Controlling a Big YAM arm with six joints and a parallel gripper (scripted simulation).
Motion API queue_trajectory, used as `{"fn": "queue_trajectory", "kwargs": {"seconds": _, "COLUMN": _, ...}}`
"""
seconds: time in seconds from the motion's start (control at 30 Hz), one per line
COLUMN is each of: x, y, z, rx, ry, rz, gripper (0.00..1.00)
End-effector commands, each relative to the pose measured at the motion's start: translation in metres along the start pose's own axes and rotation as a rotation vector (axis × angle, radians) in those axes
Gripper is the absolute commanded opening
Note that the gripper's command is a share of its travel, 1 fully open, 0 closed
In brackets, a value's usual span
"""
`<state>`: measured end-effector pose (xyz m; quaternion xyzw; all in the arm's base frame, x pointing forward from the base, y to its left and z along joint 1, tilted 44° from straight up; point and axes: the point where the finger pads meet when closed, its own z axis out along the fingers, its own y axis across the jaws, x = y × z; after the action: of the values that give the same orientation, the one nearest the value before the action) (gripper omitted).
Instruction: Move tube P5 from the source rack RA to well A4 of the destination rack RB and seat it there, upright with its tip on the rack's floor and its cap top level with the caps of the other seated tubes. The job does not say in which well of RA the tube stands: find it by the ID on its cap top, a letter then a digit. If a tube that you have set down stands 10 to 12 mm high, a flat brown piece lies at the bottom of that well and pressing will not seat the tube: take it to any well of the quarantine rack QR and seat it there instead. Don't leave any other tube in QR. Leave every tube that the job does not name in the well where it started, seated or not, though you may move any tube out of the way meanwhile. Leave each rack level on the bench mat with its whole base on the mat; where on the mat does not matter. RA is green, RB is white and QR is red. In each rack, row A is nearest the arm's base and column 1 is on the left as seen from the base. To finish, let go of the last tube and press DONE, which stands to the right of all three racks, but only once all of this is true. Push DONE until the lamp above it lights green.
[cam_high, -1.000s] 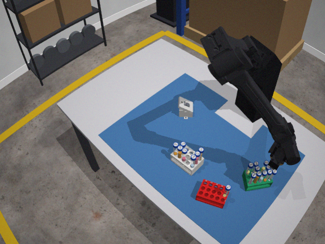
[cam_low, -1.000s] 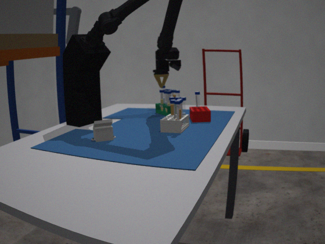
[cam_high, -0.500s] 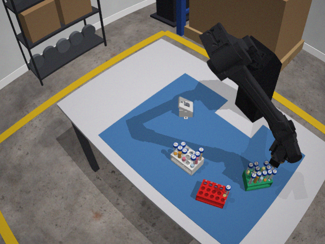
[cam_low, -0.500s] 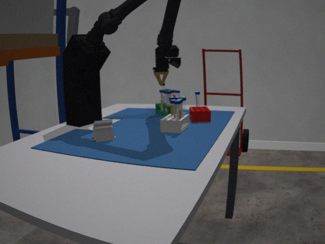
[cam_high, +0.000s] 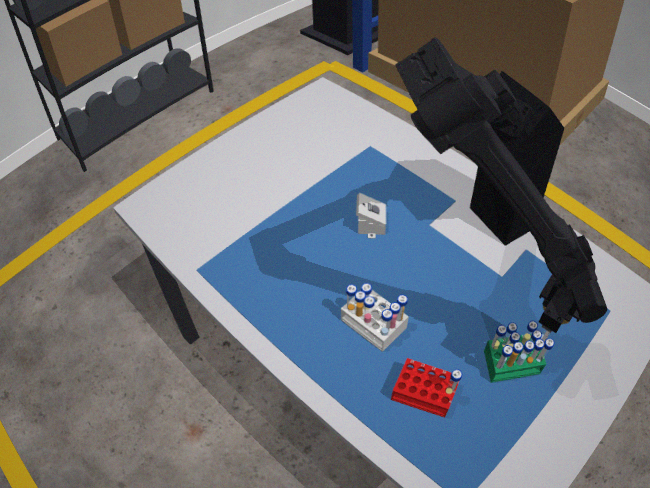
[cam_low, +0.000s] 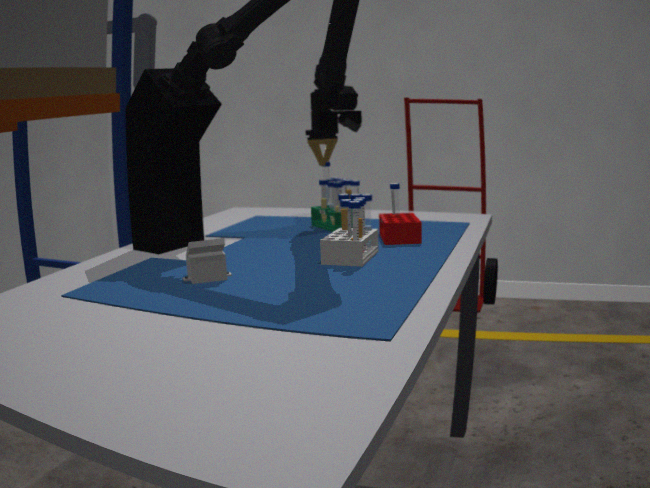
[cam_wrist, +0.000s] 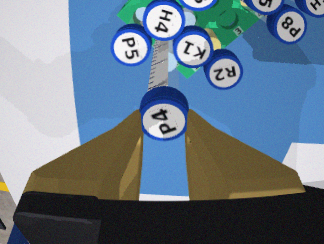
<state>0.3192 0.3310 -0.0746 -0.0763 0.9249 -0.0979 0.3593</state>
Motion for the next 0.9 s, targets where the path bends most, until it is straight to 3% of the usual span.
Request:
{"fn": "queue_trajectory", "kwargs": {"seconds": 0.0, "x": -0.006, "y": 0.011, "z": -0.018, "rx": -0.026, "ry": -0.021, "rz": 0.009, "gripper": 0.0}}
{"fn": "queue_trajectory", "kwargs": {"seconds": 0.2, "x": -0.016, "y": 0.012, "z": -0.022, "rx": -0.026, "ry": -0.026, "rz": 0.026, "gripper": 0.0}}
{"fn": "queue_trajectory", "kwargs": {"seconds": 0.63, "x": -0.006, "y": 0.006, "z": -0.033, "rx": -0.019, "ry": -0.017, "rz": 0.01, "gripper": 0.0}}
{"fn": "queue_trajectory", "kwargs": {"seconds": 0.87, "x": 0.001, "y": 0.003, "z": -0.034, "rx": -0.034, "ry": -0.028, "rz": 0.022, "gripper": 0.0}}
